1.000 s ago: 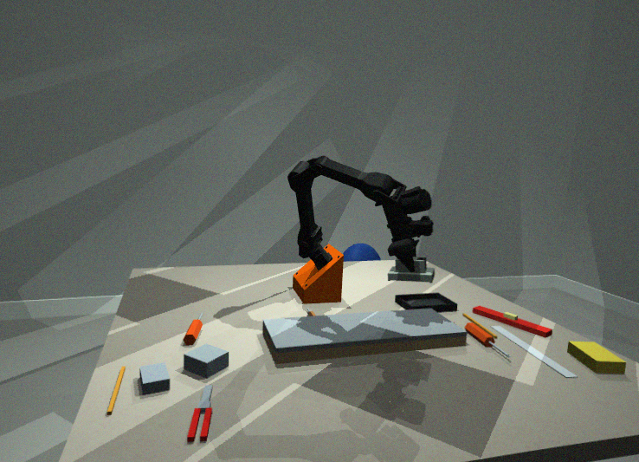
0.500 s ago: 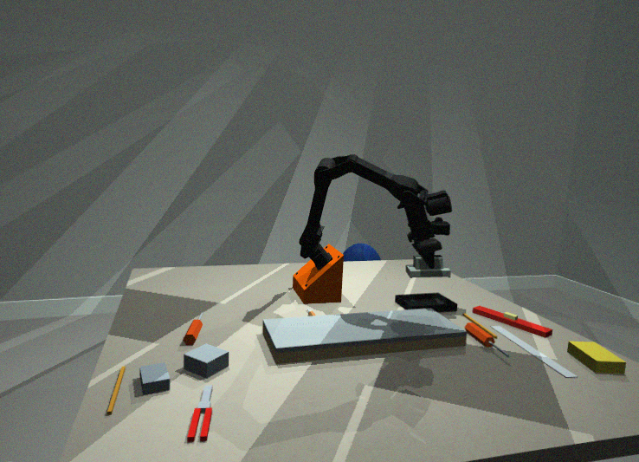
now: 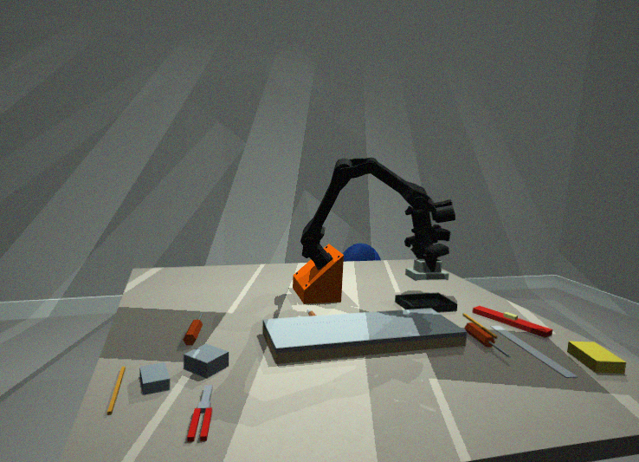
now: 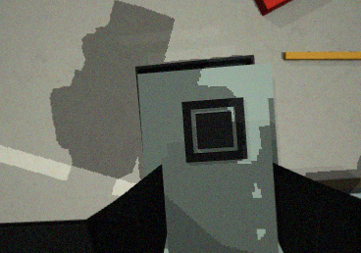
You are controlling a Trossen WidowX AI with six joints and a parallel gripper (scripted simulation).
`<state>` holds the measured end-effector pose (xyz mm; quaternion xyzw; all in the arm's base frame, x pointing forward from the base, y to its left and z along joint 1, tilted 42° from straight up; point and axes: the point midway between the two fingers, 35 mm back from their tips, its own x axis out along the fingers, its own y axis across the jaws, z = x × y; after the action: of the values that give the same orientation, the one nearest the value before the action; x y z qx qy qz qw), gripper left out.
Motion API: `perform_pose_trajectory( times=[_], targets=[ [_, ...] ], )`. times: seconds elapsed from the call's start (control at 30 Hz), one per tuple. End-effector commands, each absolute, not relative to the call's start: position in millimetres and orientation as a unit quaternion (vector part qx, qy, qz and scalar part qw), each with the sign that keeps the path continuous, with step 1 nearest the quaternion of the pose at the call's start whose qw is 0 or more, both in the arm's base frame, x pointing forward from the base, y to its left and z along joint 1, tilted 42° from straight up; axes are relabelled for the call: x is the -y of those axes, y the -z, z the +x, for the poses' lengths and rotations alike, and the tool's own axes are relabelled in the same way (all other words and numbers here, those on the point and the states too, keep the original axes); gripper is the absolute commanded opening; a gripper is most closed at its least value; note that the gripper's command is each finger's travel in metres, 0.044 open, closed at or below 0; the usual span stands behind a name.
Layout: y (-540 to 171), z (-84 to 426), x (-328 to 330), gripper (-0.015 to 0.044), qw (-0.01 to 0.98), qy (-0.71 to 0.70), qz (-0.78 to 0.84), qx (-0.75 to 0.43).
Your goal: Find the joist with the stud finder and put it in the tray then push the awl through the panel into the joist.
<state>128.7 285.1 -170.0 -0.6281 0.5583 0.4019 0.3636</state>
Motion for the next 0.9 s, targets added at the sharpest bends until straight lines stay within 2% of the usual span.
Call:
perform_pose_trajectory(
  times=[0.0, 0.87],
  targets=[
    [174, 126, -287, 0.0000, 0.362, -0.409, -0.628, -0.555],
    [230, 133, -241, 0.0000, 0.362, -0.408, -0.628, -0.555]
  ],
)
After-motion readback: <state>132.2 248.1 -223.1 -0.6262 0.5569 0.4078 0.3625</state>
